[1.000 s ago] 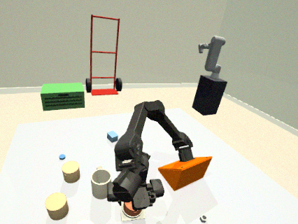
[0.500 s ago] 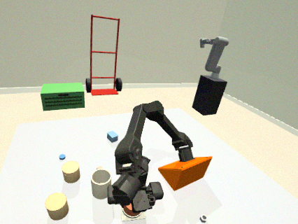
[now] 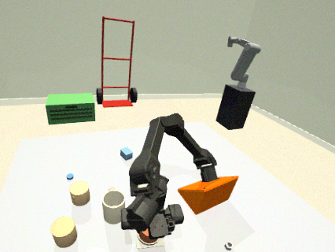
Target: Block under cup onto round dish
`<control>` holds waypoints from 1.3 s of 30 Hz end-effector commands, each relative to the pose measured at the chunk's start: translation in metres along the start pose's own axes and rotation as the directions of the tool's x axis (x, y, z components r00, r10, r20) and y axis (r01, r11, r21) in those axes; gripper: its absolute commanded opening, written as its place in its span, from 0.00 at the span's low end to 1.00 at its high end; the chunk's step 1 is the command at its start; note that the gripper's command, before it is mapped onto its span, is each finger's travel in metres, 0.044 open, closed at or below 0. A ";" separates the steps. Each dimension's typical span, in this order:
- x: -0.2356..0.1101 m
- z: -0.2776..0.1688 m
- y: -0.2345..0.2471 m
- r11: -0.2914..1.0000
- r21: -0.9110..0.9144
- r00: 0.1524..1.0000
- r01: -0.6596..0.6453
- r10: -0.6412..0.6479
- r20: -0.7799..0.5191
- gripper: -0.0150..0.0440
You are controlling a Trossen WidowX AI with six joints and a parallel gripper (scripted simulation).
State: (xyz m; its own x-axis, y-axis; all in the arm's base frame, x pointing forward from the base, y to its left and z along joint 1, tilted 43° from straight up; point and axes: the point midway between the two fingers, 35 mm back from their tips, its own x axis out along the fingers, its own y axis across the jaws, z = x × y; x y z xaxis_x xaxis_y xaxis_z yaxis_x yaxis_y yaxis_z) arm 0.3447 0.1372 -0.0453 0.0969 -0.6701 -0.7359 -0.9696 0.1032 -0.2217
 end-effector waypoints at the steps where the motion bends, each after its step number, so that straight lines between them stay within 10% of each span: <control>1: -0.007 0.002 -0.002 1.000 -0.001 1.000 0.007 -0.007 0.006 0.25; 39: -0.057 0.005 -0.005 1.000 -0.011 0.999 0.025 -0.024 0.029 0.25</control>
State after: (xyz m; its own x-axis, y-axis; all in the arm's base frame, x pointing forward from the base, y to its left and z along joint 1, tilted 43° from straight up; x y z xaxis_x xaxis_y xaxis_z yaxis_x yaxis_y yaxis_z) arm 0.3422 0.1647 -0.0103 0.0978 -0.6730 -0.7332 -0.9742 0.0856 -0.2086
